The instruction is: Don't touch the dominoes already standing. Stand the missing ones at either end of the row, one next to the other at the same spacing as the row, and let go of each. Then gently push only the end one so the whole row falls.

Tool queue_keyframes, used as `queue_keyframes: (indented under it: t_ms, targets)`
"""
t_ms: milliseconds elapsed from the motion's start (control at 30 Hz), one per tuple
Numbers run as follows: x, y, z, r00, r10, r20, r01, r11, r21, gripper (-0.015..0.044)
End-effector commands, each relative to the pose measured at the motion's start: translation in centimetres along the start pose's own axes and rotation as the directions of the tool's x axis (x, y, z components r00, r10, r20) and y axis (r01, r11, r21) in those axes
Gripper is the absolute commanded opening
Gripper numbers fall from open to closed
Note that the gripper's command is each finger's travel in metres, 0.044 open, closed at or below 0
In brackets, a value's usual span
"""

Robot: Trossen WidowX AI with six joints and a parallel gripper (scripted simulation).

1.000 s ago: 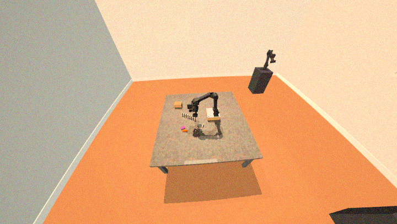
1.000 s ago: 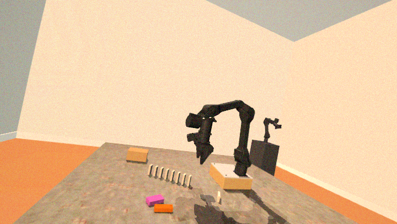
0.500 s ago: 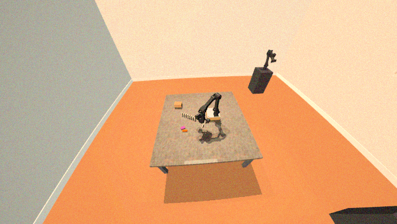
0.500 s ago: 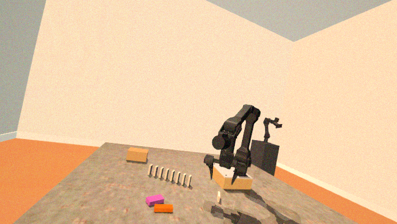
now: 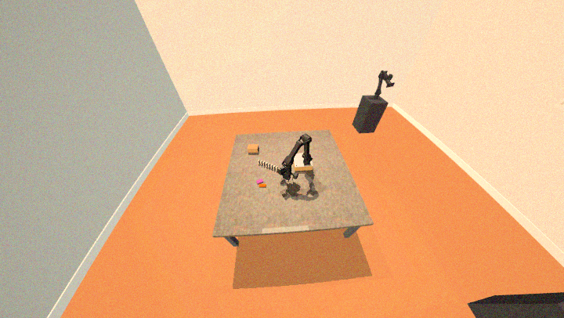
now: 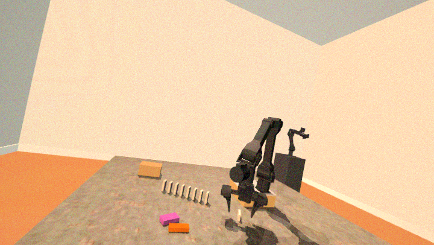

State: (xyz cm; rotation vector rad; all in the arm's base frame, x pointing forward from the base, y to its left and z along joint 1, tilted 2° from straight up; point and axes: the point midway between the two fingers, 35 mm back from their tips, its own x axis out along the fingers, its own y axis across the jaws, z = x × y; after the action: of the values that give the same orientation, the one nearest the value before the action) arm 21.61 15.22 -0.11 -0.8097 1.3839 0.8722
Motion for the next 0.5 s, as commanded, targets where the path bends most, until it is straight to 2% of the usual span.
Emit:
queue_keyframes:
  t_ms: [0, 467]
  targets:
    - [0.2, -0.2, 0.6, 1.000, -0.011, 0.020, 0.011, 1.000, -0.001, 0.0440]
    - [1.7, -0.2, 0.6, 1.000, -0.010, 0.020, 0.010, 1.000, -0.001, 0.0440]
